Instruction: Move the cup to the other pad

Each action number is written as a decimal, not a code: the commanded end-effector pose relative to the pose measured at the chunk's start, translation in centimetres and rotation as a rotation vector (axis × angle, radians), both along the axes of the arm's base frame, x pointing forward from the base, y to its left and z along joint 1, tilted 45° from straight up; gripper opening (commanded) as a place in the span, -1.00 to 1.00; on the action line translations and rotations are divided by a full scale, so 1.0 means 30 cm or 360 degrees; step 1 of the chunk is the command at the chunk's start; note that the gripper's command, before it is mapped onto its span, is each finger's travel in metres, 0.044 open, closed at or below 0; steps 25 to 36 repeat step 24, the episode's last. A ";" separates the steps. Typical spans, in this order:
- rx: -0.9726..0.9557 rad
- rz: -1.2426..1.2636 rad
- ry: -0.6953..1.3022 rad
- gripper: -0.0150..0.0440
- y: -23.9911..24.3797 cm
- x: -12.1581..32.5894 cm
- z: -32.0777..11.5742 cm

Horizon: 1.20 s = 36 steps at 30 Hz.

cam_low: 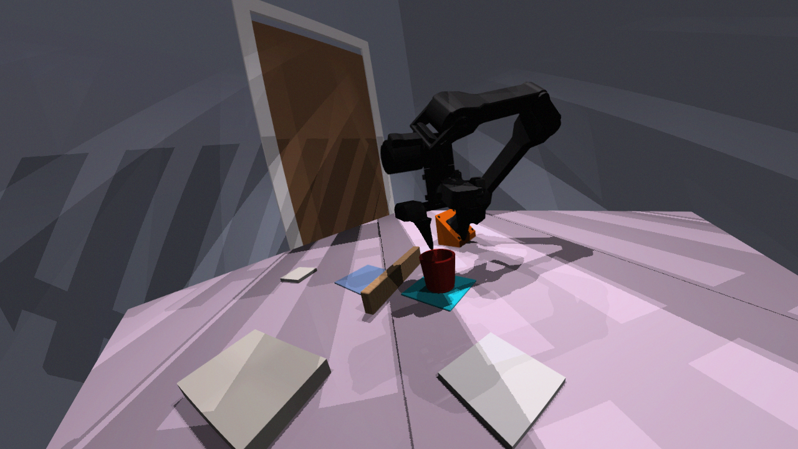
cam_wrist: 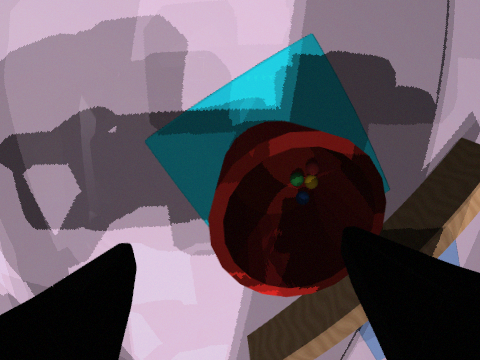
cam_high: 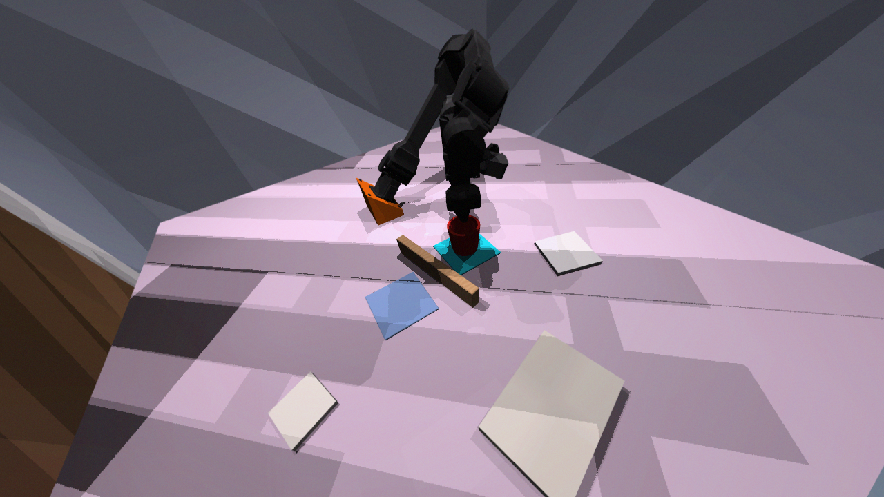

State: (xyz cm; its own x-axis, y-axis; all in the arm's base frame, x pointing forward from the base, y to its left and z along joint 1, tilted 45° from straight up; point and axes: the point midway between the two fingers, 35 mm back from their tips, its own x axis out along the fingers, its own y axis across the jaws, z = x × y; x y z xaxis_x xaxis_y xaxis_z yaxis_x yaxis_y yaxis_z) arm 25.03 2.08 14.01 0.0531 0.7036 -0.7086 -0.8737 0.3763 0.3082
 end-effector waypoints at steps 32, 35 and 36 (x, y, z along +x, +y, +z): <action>-0.0058 -0.0103 -0.0078 1.00 -0.134 -0.006 0.141; -0.0058 -0.0103 -0.0078 1.00 -0.134 -0.006 0.141; -0.0058 -0.0103 -0.0078 1.00 -0.134 -0.006 0.141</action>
